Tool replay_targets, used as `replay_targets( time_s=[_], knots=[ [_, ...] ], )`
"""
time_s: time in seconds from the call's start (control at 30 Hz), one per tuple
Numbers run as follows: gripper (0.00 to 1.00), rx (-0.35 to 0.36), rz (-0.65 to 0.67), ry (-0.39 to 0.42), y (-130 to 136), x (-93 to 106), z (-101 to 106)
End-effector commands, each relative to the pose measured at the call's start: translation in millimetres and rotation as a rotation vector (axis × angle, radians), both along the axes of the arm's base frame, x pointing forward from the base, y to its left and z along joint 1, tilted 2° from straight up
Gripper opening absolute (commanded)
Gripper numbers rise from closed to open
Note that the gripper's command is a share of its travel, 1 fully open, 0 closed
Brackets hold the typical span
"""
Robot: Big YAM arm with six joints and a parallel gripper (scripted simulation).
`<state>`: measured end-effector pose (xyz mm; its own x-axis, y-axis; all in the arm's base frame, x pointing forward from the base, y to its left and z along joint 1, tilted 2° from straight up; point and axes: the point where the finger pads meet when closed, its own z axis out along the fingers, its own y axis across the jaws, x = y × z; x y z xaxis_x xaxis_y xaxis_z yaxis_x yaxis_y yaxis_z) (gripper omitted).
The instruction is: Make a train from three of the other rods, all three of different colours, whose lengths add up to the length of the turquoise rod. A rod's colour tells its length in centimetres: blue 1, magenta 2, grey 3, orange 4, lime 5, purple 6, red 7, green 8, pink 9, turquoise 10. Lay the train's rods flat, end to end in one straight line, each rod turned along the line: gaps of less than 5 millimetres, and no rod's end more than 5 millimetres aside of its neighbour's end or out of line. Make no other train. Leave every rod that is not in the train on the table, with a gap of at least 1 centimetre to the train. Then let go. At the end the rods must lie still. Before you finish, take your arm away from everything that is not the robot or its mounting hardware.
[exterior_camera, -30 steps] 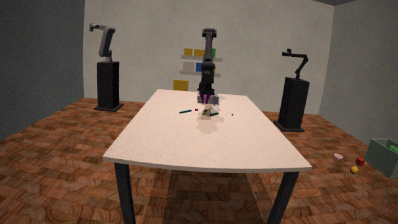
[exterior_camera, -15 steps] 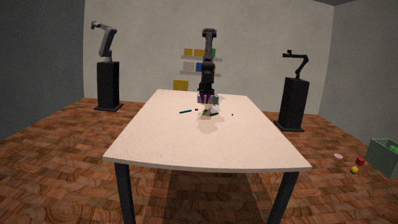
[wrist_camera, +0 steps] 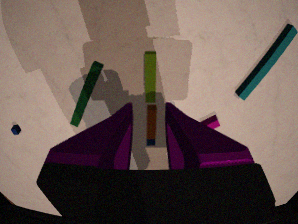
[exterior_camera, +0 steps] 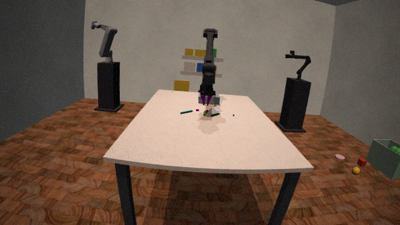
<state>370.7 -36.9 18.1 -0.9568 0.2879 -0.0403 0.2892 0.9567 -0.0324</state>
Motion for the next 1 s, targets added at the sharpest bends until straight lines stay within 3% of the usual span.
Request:
replay_targets(
  time_s=[0.0,0.97],
  knots=[
    [0.23,0.000,-0.017,0.008,-5,0.3,-11],
    [0.23,0.000,-0.005,0.009,-6,0.1,-46]
  ],
)
